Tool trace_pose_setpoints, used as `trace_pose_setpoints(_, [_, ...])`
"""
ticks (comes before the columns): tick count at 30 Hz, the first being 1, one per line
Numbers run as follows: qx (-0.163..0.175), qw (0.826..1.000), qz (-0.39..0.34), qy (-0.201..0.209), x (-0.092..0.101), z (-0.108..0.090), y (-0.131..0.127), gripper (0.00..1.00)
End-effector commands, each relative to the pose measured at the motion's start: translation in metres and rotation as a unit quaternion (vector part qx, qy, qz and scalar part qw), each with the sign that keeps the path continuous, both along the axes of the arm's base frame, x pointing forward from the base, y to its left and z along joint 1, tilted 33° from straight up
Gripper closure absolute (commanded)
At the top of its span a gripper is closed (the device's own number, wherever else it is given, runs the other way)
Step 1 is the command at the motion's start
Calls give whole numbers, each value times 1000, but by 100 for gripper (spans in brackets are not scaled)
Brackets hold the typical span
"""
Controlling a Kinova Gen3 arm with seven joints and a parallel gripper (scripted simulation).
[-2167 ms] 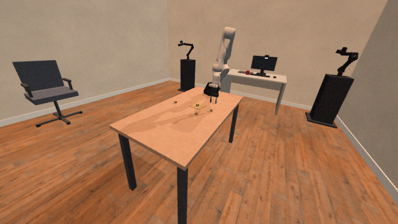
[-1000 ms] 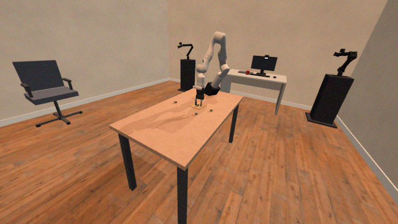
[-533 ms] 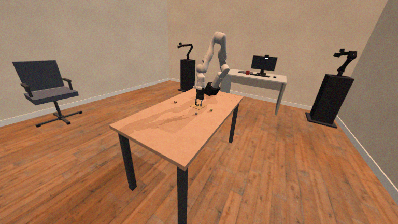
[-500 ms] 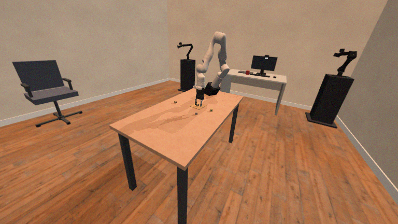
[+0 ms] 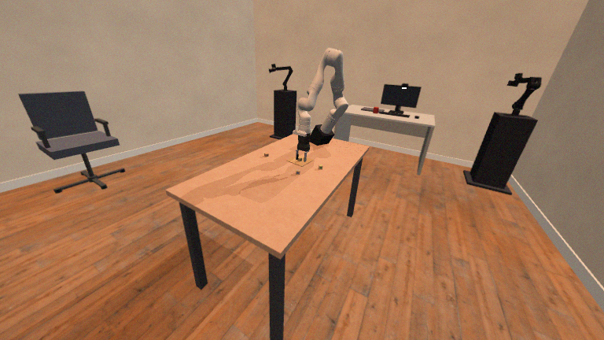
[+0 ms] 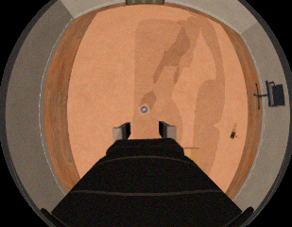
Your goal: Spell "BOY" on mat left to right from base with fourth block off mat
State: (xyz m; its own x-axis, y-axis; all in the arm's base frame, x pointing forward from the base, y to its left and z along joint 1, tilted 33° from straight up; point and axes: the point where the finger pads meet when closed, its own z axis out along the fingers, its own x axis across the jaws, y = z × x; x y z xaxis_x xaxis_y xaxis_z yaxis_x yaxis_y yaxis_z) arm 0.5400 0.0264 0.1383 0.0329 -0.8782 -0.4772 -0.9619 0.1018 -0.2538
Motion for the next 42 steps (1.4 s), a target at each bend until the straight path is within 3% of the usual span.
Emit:
trace_pose_setpoints(1, [0,1000,-1,-1,0,1,-1,0])
trace_pose_setpoints(15, [0,1000,-1,-1,-1,0,-1,0])
trace_pose_setpoints(19, [-2,1000,-2,1,-21,-15,-16,0])
trace_pose_setpoints(21, [-2,1000,-2,1,-21,-15,-16,0])
trace_pose_setpoints(27, [-4,1000,-2,3,-97,-58,-49,0])
trace_pose_setpoints(32, [-1,1000,-1,0,-150,-76,-58,0])
trace_pose_setpoints(42, [0,1000,0,-1,-160,-78,-58,0])
